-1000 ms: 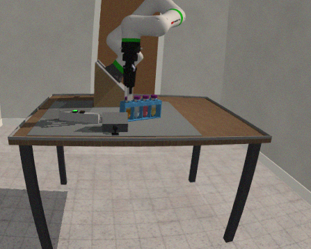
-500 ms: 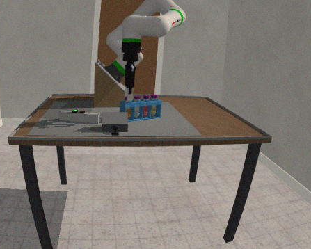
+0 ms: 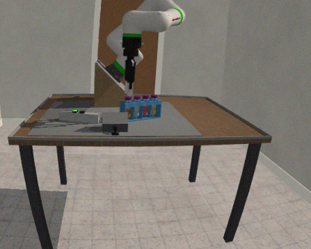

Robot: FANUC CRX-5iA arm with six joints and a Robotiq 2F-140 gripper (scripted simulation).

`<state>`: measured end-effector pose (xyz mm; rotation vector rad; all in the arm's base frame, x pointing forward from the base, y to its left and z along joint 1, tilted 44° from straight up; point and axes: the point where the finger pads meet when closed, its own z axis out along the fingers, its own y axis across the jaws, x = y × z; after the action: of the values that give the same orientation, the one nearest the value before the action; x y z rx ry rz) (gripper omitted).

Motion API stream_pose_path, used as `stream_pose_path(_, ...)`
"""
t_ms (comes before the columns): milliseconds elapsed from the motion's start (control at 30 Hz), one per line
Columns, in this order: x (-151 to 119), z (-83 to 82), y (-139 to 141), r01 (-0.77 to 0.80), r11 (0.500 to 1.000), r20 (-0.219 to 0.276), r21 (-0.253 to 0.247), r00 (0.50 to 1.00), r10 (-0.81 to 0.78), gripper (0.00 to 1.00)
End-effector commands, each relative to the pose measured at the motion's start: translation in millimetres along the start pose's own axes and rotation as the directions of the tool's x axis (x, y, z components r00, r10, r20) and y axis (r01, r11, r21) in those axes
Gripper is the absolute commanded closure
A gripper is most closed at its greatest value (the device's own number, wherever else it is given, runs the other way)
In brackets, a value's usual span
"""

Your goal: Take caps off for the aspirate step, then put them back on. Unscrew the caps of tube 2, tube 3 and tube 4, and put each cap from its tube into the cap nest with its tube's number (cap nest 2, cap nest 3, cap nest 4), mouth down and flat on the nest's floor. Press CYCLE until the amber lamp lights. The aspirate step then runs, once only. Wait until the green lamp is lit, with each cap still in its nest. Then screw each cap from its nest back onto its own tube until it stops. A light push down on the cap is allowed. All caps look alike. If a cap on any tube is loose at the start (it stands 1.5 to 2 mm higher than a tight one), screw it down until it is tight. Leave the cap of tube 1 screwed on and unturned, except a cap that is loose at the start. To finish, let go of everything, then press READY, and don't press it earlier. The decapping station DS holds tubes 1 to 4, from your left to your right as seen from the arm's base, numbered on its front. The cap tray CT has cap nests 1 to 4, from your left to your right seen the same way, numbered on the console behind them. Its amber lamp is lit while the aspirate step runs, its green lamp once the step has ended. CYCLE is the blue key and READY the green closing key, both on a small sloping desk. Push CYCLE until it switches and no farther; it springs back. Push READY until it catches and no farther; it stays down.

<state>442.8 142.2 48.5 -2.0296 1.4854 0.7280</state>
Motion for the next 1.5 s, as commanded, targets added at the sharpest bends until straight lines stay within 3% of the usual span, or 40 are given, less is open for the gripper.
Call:
stream_pose_path(0,0,-8.3,0,0.000,1.000,0.000,0.000,1.000,0.000,0.65)
stream_pose_path(167,0,-21.3,0,0.000,1.000,0.000,0.000,1.000,0.000,0.65)
stream_pose_path(267,-24,-21.3,7,0.247,0.969,0.000,0.000,0.969,-0.247,0.65)
stream_pose_path(333,-24,-21.3,7,0.247,0.969,0.000,0.000,0.969,-0.247,0.65)
stream_pose_path(400,-40,-21.3,11,0.400,0.917,0.000,0.000,0.917,-0.400,0.65)
stream_pose_path(500,-56,-21.3,16,0.497,0.868,0.000,0.000,0.868,-0.497,0.65)
stream_pose_path(833,-128,-21.3,36,0.497,0.868,0.000,0.000,0.868,-0.497,0.65)
stream_pose_path(900,-128,-21.3,36,0.497,0.868,0.000,0.000,0.868,-0.497,0.65)
stream_pose_path(1000,-150,-21.3,42,0.497,0.868,0.000,0.000,0.868,-0.497,0.65)
stream_pose_path(1167,-150,-21.3,42,0.497,0.868,0.000,0.000,0.868,-0.497,0.65)
stream_pose_path(1467,-150,-0.3,42,0.497,0.868,0.000,0.000,0.868,-0.497,0.65)
